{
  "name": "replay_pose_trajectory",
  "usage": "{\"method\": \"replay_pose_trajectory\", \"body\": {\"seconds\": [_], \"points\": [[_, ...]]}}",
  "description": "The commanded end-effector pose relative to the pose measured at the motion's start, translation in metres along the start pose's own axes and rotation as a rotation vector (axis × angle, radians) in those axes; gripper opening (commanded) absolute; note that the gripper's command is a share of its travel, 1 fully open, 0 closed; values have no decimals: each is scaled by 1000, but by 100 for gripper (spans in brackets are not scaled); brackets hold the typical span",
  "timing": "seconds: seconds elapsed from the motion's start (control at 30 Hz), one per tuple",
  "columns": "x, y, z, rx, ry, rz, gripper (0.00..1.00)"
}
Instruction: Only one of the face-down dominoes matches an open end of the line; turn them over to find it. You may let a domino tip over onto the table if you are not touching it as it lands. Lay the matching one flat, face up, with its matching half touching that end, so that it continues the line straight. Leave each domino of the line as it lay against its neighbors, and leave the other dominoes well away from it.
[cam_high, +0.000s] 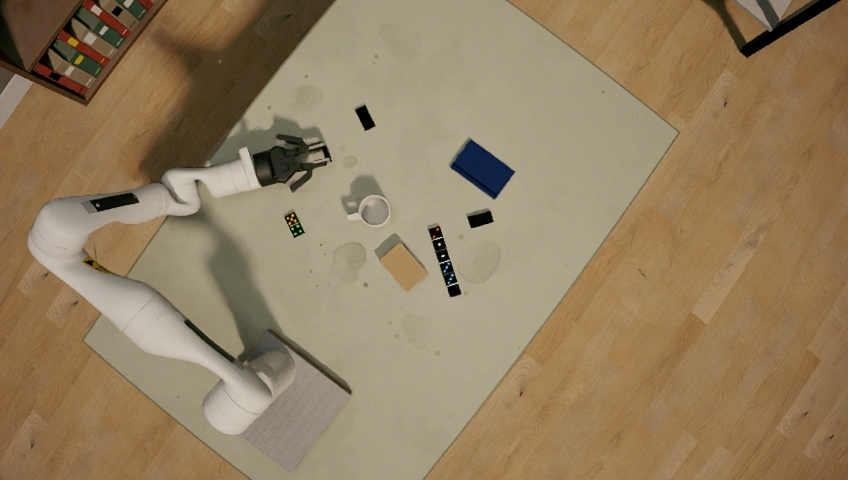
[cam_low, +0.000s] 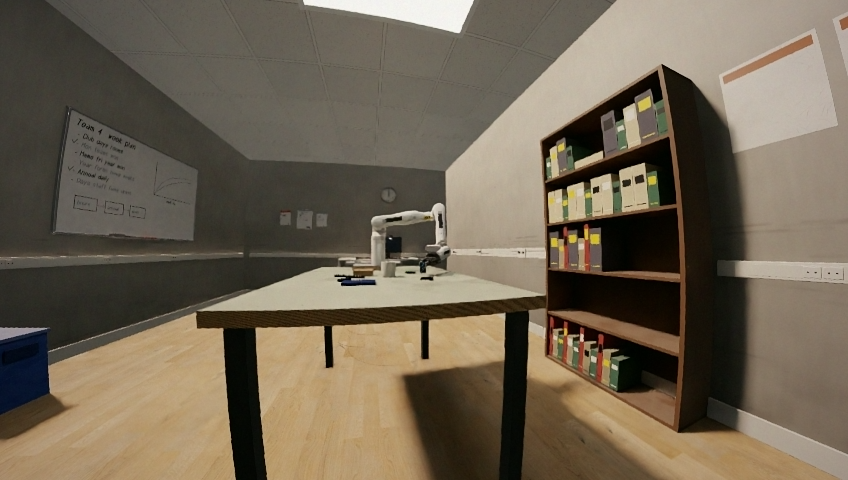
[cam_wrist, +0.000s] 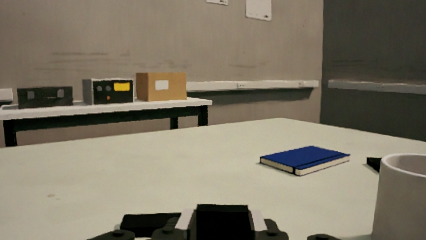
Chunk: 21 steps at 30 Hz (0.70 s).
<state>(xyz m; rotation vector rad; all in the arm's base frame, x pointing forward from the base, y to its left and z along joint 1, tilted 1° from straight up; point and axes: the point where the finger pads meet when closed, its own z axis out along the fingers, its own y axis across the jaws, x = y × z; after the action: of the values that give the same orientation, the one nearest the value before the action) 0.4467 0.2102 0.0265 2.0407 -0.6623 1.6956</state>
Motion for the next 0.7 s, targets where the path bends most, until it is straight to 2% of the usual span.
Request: {"method": "replay_pose_trajectory", "body": {"seconds": [0.0,0.67], "points": [[-5,0,1,0,1,2,31],[-17,0,3,0,1,2,31]]}}
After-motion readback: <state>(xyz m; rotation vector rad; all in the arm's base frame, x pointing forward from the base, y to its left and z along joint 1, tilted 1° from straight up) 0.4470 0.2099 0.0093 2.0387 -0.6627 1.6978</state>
